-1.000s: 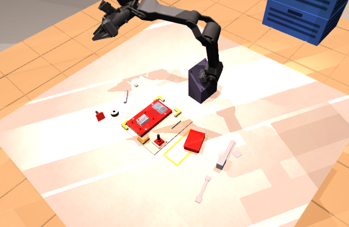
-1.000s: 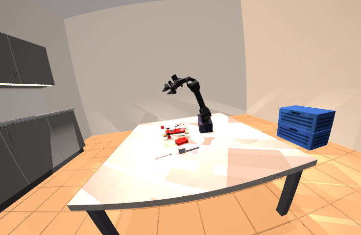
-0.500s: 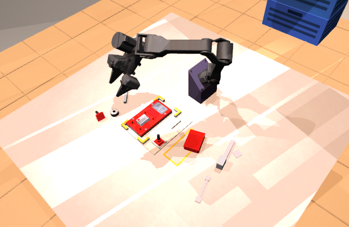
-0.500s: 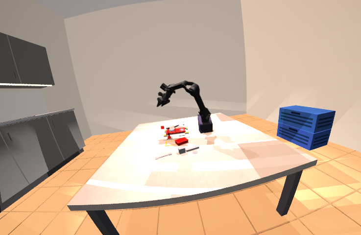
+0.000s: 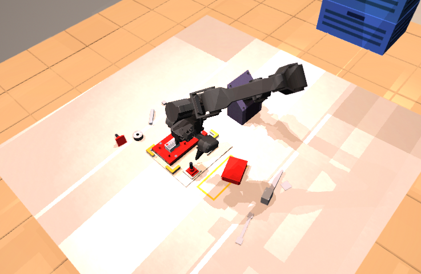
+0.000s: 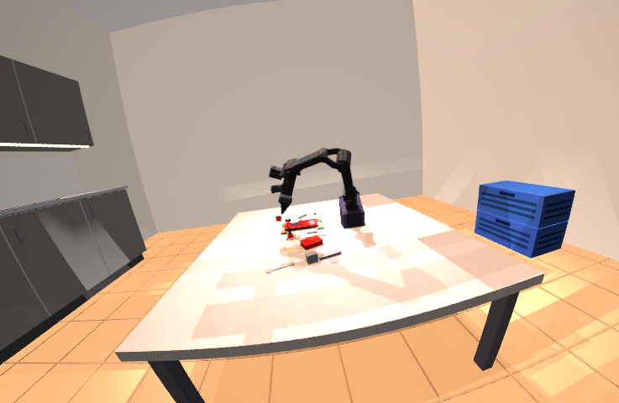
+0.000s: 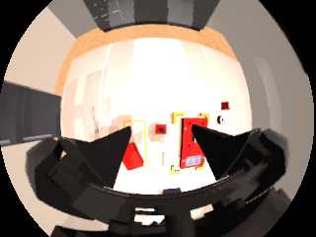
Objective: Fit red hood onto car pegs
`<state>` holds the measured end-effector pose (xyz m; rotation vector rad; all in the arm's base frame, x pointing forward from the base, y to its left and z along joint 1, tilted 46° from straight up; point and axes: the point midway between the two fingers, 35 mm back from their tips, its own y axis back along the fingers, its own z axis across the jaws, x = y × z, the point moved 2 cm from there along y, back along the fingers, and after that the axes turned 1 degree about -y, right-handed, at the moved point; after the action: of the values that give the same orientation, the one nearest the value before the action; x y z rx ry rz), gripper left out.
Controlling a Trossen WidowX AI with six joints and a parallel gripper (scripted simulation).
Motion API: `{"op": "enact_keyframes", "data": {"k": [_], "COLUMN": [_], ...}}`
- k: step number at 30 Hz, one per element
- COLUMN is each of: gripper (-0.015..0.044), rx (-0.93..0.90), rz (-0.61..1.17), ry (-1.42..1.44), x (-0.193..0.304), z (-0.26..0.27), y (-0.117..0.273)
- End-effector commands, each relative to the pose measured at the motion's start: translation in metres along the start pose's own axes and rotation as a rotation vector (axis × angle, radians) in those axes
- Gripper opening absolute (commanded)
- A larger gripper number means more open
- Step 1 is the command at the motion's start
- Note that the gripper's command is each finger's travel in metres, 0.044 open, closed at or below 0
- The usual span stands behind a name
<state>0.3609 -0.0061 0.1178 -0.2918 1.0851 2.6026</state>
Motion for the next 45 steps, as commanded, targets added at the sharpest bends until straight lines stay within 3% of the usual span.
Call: {"op": "enact_keyframes", "data": {"k": [1,10,45], "gripper": [0.044,0.044,0.044], "rx": [-0.026,-0.097,-0.098], "rz": [0.126,0.364,0.369], "ry": [0.12,0.359,0.365], "x": [0.038,0.12,0.13], "z": [0.037,0.098,0.104], "y": [-0.017,-0.031,-0.048]}}
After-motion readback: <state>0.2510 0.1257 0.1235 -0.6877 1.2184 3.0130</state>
